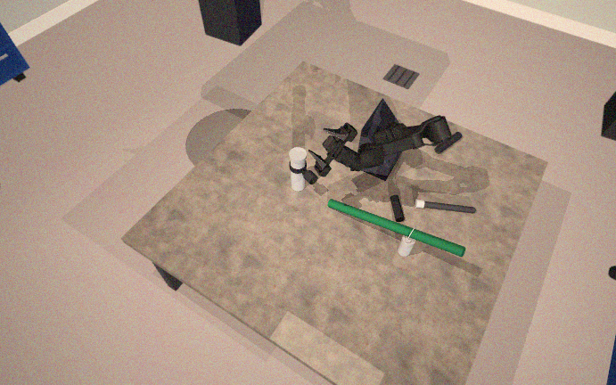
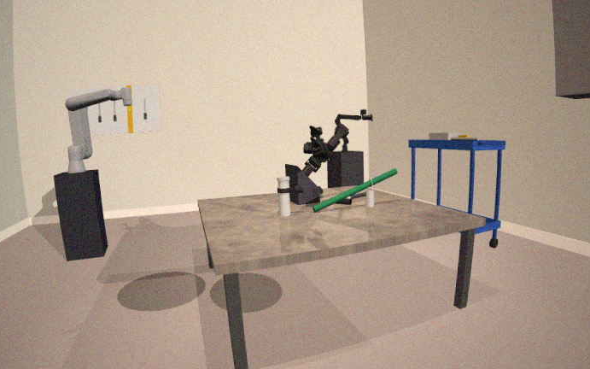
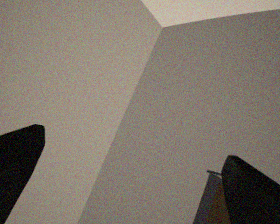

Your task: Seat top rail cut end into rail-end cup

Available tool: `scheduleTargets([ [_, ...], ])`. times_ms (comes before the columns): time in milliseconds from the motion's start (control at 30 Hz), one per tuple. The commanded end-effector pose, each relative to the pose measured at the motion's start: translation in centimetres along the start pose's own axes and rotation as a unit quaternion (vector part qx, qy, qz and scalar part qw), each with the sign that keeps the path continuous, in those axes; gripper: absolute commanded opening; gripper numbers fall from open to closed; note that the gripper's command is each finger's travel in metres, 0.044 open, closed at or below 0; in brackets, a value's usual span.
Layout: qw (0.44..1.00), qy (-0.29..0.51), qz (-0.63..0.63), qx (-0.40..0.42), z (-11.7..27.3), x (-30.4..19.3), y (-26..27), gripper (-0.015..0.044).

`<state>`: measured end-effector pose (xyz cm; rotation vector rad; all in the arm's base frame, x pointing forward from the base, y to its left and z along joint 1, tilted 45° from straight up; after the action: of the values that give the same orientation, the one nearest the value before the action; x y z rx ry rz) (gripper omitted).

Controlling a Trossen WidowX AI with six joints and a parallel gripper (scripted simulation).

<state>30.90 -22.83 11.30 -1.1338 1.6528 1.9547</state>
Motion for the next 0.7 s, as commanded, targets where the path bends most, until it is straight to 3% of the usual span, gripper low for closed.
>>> scheduleTargets([
  [0,1.0,0.0,0.011,-0.005,-0.1,0.0,-0.1,0.0426],
  [167,0.947,0.033,0.288,-0.141,-1.0,0.6,-3.0,0.044],
  [367,0.749,0.153,0.563,-0.315,0.1,2.5,-5.9,0.044],
  [533,0.541,0.311,0.664,-0.411,3.1,4.1,-6.7,0.044],
  [667,0.449,0.407,0.653,-0.454,5.7,4.6,-6.3,0.044],
])
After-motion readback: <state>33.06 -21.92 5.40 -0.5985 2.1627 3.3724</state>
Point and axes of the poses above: the point midway between the two fingers, 35 mm back from their tips, its own z axis back along the fingers, its own y axis across the jaws, x = y × z, the point moved 3 cm from there along z, back along the fingers, and after that the axes turned 1 degree about -z, right-handed, at the moved point
